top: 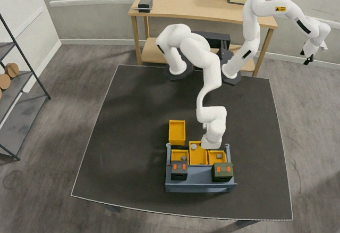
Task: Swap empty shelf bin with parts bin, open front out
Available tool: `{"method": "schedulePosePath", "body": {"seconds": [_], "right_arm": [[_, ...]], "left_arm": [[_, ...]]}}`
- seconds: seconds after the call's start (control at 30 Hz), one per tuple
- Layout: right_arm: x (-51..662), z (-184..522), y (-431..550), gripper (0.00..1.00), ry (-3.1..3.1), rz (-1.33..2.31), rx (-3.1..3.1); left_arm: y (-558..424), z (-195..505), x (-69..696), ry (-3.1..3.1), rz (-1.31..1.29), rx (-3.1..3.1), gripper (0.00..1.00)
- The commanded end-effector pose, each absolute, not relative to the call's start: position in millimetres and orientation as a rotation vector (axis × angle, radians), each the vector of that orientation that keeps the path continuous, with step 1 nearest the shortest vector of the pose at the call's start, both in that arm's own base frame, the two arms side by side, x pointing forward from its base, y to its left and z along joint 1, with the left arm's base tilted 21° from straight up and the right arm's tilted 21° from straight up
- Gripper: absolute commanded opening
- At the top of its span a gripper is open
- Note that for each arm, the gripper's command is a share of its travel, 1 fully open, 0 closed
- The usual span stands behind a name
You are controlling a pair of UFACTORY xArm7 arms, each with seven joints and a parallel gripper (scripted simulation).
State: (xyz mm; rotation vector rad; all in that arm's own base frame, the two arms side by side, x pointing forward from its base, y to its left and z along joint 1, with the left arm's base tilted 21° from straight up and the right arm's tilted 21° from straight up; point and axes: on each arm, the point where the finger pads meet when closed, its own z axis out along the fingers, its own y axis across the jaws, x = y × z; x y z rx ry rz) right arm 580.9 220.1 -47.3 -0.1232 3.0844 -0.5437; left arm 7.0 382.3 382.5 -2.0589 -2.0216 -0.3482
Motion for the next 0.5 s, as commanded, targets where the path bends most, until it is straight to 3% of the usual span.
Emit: {"method": "schedulePosePath", "body": {"seconds": [0.0, 0.47], "right_arm": [[581.3, -37.5, 224.5, 0.11, 3.08, -0.539, -0.126], [579.9, -27.9, 227.9, 0.11, 3.08, -0.539, -0.126]], "left_arm": [[382.7, 384.4, 6.8, -2.02, -0.353, -2.056, 1.0], [382.7, 384.4, 6.8, -2.02, -0.353, -2.056, 1.0]]}}
